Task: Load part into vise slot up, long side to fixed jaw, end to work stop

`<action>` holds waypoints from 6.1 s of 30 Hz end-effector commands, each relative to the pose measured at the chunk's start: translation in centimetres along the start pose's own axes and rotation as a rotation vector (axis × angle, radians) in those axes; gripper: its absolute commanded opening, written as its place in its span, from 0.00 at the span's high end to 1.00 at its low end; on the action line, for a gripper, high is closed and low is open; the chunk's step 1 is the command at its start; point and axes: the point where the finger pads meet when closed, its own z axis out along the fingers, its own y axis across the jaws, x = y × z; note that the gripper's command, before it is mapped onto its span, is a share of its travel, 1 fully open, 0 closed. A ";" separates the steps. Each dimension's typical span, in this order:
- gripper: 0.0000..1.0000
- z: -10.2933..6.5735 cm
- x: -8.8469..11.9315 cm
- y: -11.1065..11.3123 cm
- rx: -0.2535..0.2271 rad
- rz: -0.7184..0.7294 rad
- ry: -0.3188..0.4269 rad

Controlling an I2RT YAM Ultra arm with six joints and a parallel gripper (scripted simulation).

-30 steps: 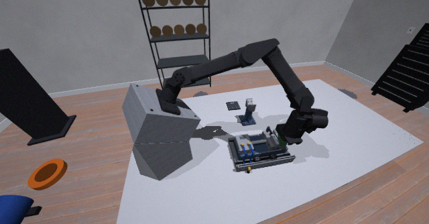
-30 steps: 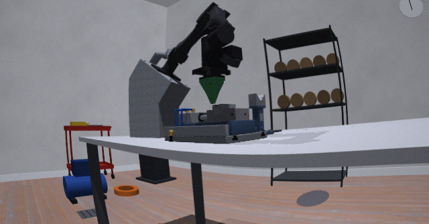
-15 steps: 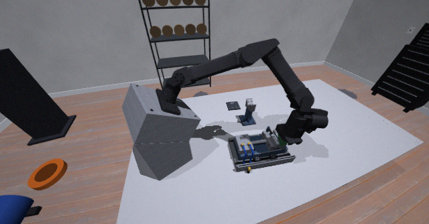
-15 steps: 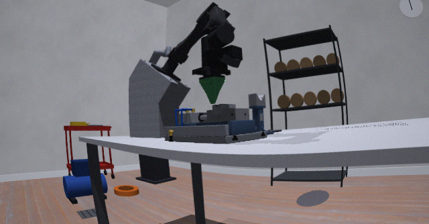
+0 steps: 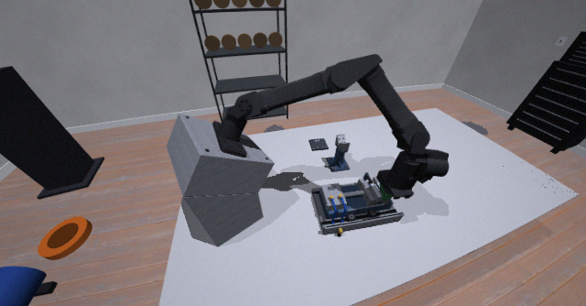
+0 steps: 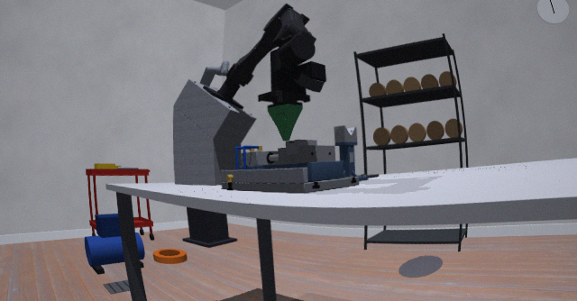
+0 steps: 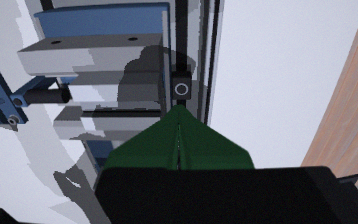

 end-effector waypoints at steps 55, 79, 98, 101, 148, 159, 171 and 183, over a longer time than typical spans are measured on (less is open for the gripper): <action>1.00 -1.0 -1.6 -0.3 0.012 0.002 -0.022; 1.00 -1.0 -1.7 -0.3 0.013 0.000 -0.027; 1.00 -1.6 -1.2 -0.4 0.017 -0.004 -0.036; 1.00 -1.6 -1.1 -0.4 0.016 -0.005 -0.036; 1.00 -1.8 -1.3 -0.3 0.017 -0.009 -0.039; 1.00 -1.8 -1.5 -0.4 0.020 -0.011 -0.047; 1.00 -1.5 -1.9 0.0 0.019 -0.014 -0.049; 1.00 -0.2 -1.5 -0.5 0.017 -0.006 -0.037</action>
